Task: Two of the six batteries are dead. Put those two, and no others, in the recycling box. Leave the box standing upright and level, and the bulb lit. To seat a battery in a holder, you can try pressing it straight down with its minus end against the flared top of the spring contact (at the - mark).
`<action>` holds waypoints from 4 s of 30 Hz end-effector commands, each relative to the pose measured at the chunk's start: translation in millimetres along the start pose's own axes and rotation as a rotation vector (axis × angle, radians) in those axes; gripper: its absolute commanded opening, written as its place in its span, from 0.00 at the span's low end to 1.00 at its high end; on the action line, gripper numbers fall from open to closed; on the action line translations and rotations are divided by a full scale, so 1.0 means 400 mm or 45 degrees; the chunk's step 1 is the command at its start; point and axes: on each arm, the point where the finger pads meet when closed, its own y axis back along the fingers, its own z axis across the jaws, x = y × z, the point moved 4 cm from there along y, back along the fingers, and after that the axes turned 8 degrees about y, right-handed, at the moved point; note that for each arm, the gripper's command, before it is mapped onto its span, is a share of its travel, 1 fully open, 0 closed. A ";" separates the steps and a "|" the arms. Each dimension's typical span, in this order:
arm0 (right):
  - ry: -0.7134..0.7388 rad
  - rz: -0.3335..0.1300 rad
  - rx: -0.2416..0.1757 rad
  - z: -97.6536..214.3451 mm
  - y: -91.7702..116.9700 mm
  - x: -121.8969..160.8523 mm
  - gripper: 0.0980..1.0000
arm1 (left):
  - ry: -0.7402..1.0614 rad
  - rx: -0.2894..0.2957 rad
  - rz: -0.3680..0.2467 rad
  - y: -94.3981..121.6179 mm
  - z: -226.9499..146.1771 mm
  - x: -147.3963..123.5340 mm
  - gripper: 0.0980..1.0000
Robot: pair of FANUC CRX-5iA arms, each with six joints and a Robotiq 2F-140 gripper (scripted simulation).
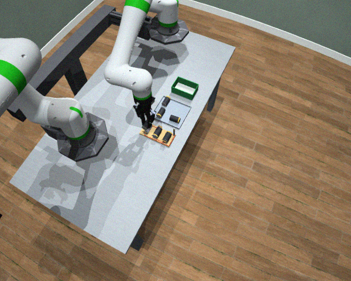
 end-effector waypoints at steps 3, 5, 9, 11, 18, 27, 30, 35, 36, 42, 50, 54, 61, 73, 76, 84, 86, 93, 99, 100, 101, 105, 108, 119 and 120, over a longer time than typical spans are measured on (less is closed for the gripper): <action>0.000 0.002 -0.001 0.000 0.002 0.000 1.00 | 0.000 -0.001 -0.003 0.004 0.001 -0.003 0.16; 0.000 0.002 -0.001 0.000 0.002 0.000 1.00 | 0.000 -0.001 -0.003 0.004 0.001 -0.003 0.16; 0.000 0.002 -0.001 0.000 0.002 0.000 1.00 | 0.000 -0.001 -0.003 0.004 0.001 -0.003 0.16; 0.000 0.002 -0.001 0.000 0.002 0.000 1.00 | 0.000 -0.001 -0.003 0.004 0.001 -0.003 0.16; 0.000 0.002 -0.001 0.000 0.002 0.000 1.00 | 0.000 -0.001 -0.003 0.004 0.001 -0.003 0.16; 0.000 0.002 -0.001 0.000 0.002 0.000 1.00 | 0.000 -0.001 -0.003 -0.030 0.001 -0.003 0.16; 0.000 0.002 -0.001 0.000 0.002 0.000 1.00 | 0.000 -0.001 -0.003 -0.030 0.001 -0.003 0.16; 0.000 0.002 -0.001 0.000 0.002 0.000 1.00 | 0.000 -0.001 -0.003 -0.030 0.001 -0.003 0.16; 0.000 0.002 -0.001 0.000 0.002 0.000 1.00 | 0.000 -0.001 -0.003 -0.030 0.001 -0.003 0.16; 0.000 0.002 -0.001 0.000 0.002 0.000 1.00 | 0.000 -0.001 -0.003 -0.030 0.001 -0.003 0.16; 0.000 0.002 -0.001 0.000 0.002 0.000 1.00 | 0.000 -0.001 -0.003 -0.030 0.001 -0.003 0.16; 0.000 0.002 -0.001 0.000 0.002 0.000 1.00 | 0.000 -0.001 -0.003 -0.030 0.001 -0.003 0.16; 0.000 0.002 -0.001 0.000 0.002 0.000 1.00 | 0.000 -0.001 -0.003 -0.030 0.001 -0.003 0.16; 0.000 0.002 -0.001 0.000 0.002 0.000 1.00 | 0.000 -0.001 -0.003 -0.041 0.001 -0.003 0.16; 0.000 0.002 -0.001 0.000 0.002 0.000 1.00 | 0.000 -0.001 -0.003 -0.052 0.001 -0.003 0.16; 0.000 0.002 -0.001 0.000 0.002 0.000 1.00 | 0.000 -0.001 -0.003 -0.088 0.001 -0.003 0.16; 0.000 0.002 -0.001 0.000 0.002 0.000 1.00 | 0.000 -0.001 -0.003 -0.088 0.001 -0.003 0.16; 0.000 0.002 -0.001 0.000 0.002 0.000 1.00 | 0.000 -0.001 -0.003 -0.106 0.001 -0.003 0.16; 0.000 0.002 -0.001 0.000 0.002 0.000 1.00 | 0.000 -0.001 -0.003 -0.109 0.001 -0.003 0.16; 0.000 0.002 -0.001 0.000 0.002 0.000 1.00 | 0.000 -0.001 -0.003 -0.109 0.001 -0.003 0.16; 0.000 0.002 -0.001 0.000 0.002 0.000 1.00 | 0.000 -0.001 -0.003 -0.109 0.001 -0.003 0.16; 0.000 0.002 -0.001 0.000 0.002 0.000 1.00 | 0.000 -0.001 -0.003 -0.109 0.001 -0.003 0.16; 0.000 0.002 -0.001 0.000 0.002 0.000 1.00 | 0.000 -0.001 -0.003 -0.109 0.001 -0.003 0.16; 0.000 0.002 -0.001 0.000 0.002 0.000 1.00 | 0.000 -0.001 -0.003 -0.109 0.001 -0.003 0.30; 0.000 0.002 -0.001 0.000 0.002 0.000 1.00 | 0.000 -0.001 -0.003 -0.109 0.001 -0.003 0.30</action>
